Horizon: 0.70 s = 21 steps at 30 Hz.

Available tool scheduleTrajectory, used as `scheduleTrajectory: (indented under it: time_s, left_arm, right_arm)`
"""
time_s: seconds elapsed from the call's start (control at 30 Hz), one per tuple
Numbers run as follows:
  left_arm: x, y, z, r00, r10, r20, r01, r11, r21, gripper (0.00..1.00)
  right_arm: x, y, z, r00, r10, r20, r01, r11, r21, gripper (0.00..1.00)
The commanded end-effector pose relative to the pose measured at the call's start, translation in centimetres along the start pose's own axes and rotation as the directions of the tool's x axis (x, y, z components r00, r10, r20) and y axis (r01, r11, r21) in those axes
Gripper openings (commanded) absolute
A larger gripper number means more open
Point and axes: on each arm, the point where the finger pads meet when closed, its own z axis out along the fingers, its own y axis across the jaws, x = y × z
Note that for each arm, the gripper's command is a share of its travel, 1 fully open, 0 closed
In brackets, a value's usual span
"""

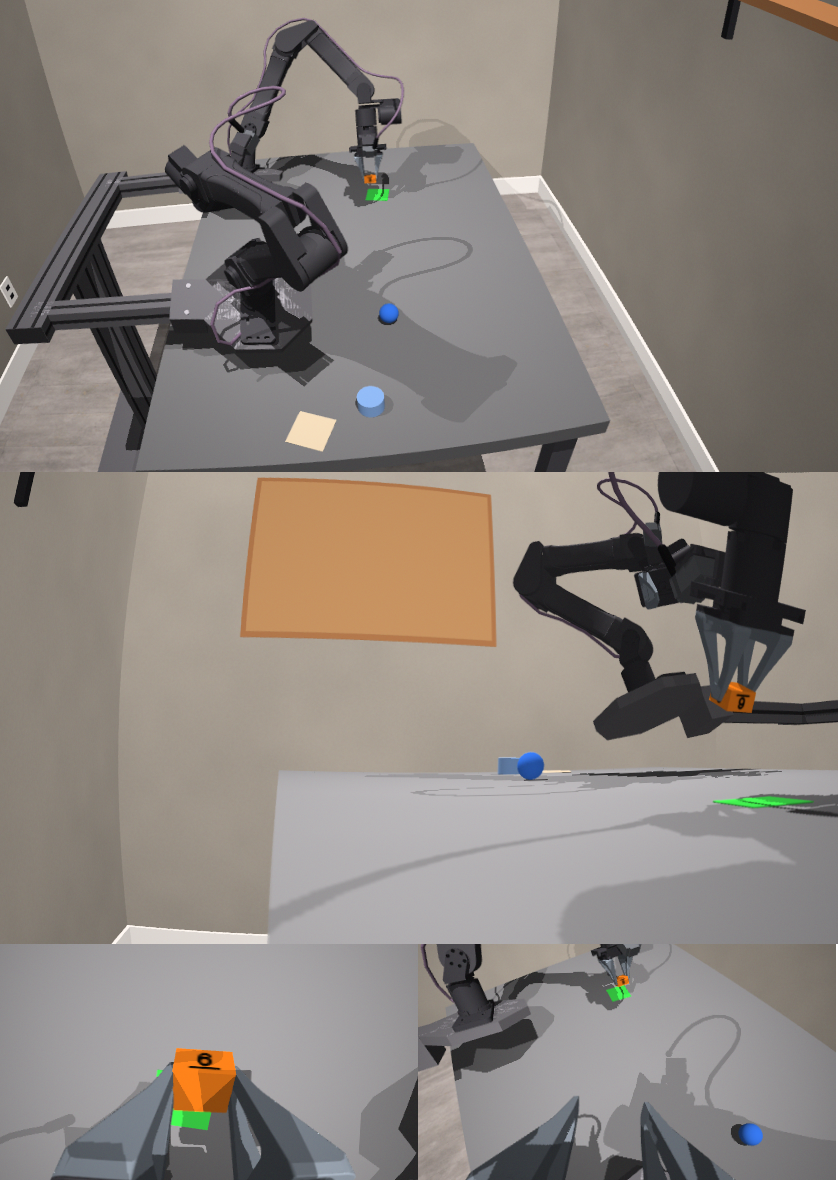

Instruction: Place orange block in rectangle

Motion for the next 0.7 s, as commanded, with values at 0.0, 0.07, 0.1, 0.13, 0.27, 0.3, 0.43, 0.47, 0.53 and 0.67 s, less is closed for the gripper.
scheduleTrajectory:
  time_s: [0.0, 0.07, 0.1, 0.13, 0.27, 0.3, 0.43, 0.47, 0.53, 0.67]
  left_arm:
    - [1.0, 0.4, -0.6, 0.985, -0.005, -0.173, 0.010, 1.000, 0.023, 0.27]
    - [0.8, 0.4, -0.7, 0.971, 0.015, -0.238, -0.008, 0.999, 0.032, 0.27]
    - [0.7, 0.5, -0.7, 0.964, 0.026, -0.265, -0.017, 0.999, 0.036, 0.27]
    - [0.5, 0.5, -0.7, 0.958, 0.034, -0.285, -0.024, 0.999, 0.039, 0.27]
    - [0.1, 0.6, -0.7, 0.939, 0.059, -0.339, -0.046, 0.998, 0.049, 0.27]
    - [0.0, 0.7, -0.7, 0.936, 0.065, -0.347, -0.050, 0.997, 0.051, 0.27]
    - [-0.4, 0.8, -0.6, 0.930, 0.076, -0.361, -0.061, 0.997, 0.054, 0.27]
    - [-0.4, 0.8, -0.6, 0.930, 0.076, -0.361, -0.061, 0.997, 0.054, 0.27]
    - [-0.6, 1.2, -0.6, 0.927, 0.089, -0.364, -0.078, 0.996, 0.045, 0.27]
    - [0.4, 1.6, -0.5, 0.922, 0.114, -0.370, -0.103, 0.993, 0.049, 0.27]
  right_arm:
    - [-0.3, 4.5, 2.8, 0.999, 0.027, -0.044, -0.031, 0.996, -0.084, 0.46]
    - [-0.4, 7.4, 4.1, 0.998, 0.000, -0.057, -0.008, 0.989, -0.150, 0.46]
    - [0.2, 8.2, 4.7, 0.996, -0.055, -0.073, 0.042, 0.985, -0.169, 0.46]
    - [0.4, 9.0, 5.0, 0.993, -0.086, -0.077, 0.070, 0.978, -0.194, 0.46]
    - [1.1, 11.8, 6.7, 0.980, -0.186, -0.073, 0.159, 0.947, -0.278, 0.46]
    - [1.2, 12.4, 7.2, 0.977, -0.203, -0.069, 0.174, 0.940, -0.293, 0.46]
    - [1.2, 13.5, 9.2, 0.970, -0.235, -0.056, 0.205, 0.924, -0.324, 0.46]
    - [1.2, 13.5, 9.2, 0.970, -0.235, -0.056, 0.205, 0.924, -0.324, 0.46]
    - [0.3, 13.9, 11.5, 0.978, -0.205, -0.031, 0.183, 0.926, -0.329, 0.46]
    - [-0.7, 13.4, 15.5, 0.979, -0.202, -0.002, 0.190, 0.927, -0.324, 0.46]
